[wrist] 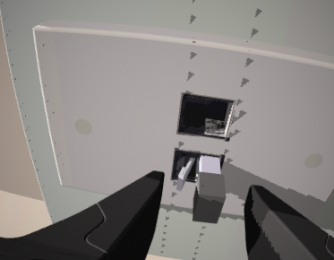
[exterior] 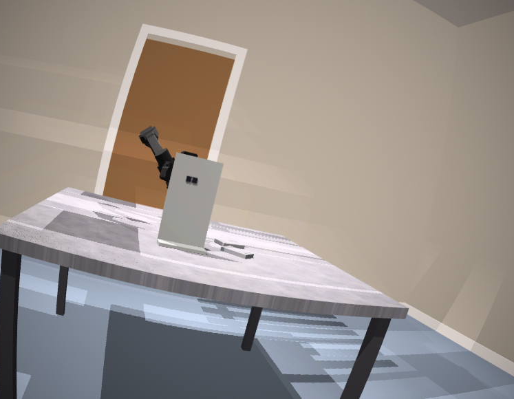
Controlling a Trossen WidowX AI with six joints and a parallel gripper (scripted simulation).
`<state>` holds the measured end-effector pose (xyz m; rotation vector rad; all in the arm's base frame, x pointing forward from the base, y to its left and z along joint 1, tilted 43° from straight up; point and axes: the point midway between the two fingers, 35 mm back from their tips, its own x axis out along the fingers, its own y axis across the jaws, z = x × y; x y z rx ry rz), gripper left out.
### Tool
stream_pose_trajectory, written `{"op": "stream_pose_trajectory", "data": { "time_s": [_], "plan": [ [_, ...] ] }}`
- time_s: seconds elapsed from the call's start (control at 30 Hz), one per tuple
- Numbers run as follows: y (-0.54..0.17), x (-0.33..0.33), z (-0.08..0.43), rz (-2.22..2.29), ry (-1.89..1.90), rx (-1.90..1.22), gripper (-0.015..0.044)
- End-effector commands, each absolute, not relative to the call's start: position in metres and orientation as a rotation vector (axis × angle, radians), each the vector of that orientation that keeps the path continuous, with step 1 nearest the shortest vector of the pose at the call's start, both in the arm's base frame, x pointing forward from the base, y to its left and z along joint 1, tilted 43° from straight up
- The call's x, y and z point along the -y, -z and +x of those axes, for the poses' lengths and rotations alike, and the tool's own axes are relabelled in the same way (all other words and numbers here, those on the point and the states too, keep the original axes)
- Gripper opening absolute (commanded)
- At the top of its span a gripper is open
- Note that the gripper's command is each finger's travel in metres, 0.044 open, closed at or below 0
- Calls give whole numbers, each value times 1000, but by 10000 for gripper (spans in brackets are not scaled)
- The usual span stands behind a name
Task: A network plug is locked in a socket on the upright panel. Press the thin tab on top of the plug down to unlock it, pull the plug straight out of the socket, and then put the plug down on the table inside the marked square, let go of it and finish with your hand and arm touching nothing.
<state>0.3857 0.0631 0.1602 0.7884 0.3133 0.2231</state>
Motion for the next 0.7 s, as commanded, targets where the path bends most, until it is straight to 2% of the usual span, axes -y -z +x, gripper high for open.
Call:
{"op": "stream_pose_trajectory", "data": {
  "time_s": [0.0,0.67],
  "plan": [
    [-162,-63,388,792,-220,-306,129],
    [-162,-63,388,792,-220,-306,0]
  ]
}}
